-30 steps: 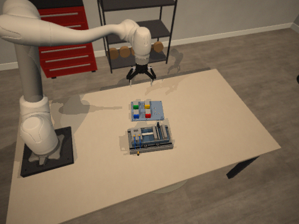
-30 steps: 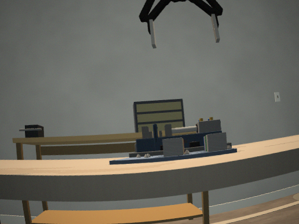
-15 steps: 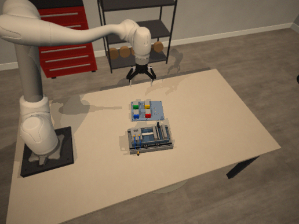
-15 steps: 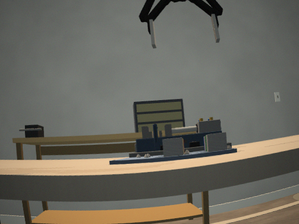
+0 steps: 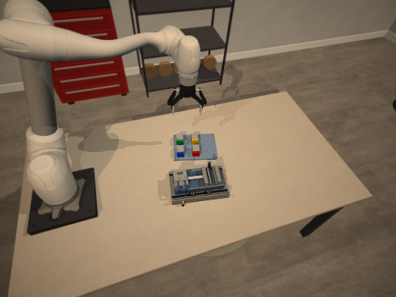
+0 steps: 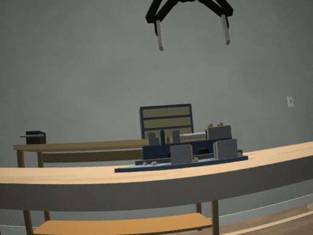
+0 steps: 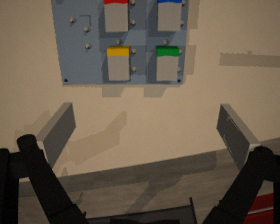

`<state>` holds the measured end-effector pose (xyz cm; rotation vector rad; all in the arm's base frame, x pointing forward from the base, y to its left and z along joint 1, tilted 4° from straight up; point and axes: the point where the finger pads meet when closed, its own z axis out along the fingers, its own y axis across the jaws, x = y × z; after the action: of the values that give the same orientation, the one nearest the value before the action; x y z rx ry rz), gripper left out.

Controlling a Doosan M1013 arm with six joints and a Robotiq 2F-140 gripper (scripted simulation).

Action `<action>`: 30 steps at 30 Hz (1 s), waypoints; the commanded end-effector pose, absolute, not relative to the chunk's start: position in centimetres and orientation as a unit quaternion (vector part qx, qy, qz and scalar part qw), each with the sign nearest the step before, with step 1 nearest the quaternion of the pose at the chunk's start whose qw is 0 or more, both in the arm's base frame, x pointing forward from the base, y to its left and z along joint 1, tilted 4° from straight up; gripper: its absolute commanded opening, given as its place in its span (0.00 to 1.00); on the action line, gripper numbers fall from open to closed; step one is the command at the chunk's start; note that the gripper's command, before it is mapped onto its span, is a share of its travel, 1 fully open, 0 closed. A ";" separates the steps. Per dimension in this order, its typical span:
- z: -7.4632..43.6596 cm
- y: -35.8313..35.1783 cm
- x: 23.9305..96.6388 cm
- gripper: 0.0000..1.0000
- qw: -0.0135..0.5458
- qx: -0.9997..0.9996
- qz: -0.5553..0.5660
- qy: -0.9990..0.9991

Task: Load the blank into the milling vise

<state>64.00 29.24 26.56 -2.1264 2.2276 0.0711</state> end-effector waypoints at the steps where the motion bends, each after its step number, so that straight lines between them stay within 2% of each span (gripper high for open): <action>1: 26.6 29.2 64.0 1.00 0.031 -0.690 0.023 0.723; 22: 26.6 29.2 64.0 1.00 0.031 -0.690 0.023 0.723; 30: 29.0 27.2 64.3 1.00 0.031 -0.690 0.023 0.723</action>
<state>64.22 27.53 28.56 -2.1262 2.2277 0.0709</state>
